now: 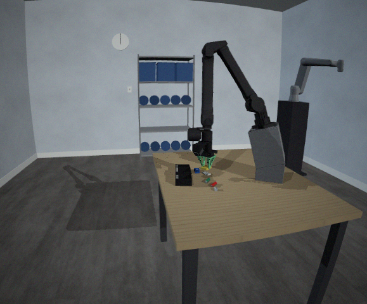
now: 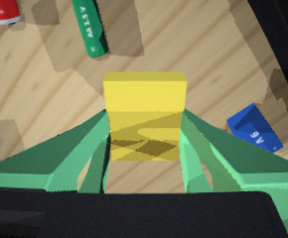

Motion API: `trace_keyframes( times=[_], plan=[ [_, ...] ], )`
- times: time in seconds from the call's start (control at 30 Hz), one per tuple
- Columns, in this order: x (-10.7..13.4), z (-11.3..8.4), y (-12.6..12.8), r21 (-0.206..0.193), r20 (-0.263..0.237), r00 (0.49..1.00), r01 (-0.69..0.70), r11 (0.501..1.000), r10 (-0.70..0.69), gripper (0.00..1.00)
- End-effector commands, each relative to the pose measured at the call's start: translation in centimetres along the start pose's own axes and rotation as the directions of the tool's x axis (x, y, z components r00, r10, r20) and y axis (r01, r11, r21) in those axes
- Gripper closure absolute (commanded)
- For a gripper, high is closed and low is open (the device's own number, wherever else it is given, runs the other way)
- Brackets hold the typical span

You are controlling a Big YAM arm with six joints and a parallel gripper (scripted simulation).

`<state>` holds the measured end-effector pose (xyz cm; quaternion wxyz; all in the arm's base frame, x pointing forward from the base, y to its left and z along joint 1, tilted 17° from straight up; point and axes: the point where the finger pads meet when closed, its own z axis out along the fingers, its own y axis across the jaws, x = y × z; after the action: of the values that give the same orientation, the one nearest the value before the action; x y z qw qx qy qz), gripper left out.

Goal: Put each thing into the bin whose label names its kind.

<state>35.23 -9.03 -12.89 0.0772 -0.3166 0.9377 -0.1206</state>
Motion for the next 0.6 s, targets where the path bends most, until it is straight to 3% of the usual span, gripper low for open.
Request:
trace_keyframes(
  times=[0.0,0.47,0.57],
  plan=[
    [-1.0,-1.2,-1.0,0.023,0.02,1.0,-0.012,1.0,0.011,0.66],
    [-0.6,-0.7,-0.7,0.015,0.014,1.0,-0.004,1.0,0.004,0.66],
    [-0.8,-1.9,-0.3,0.014,0.014,1.0,-0.003,1.0,0.003,0.66]
  ],
)
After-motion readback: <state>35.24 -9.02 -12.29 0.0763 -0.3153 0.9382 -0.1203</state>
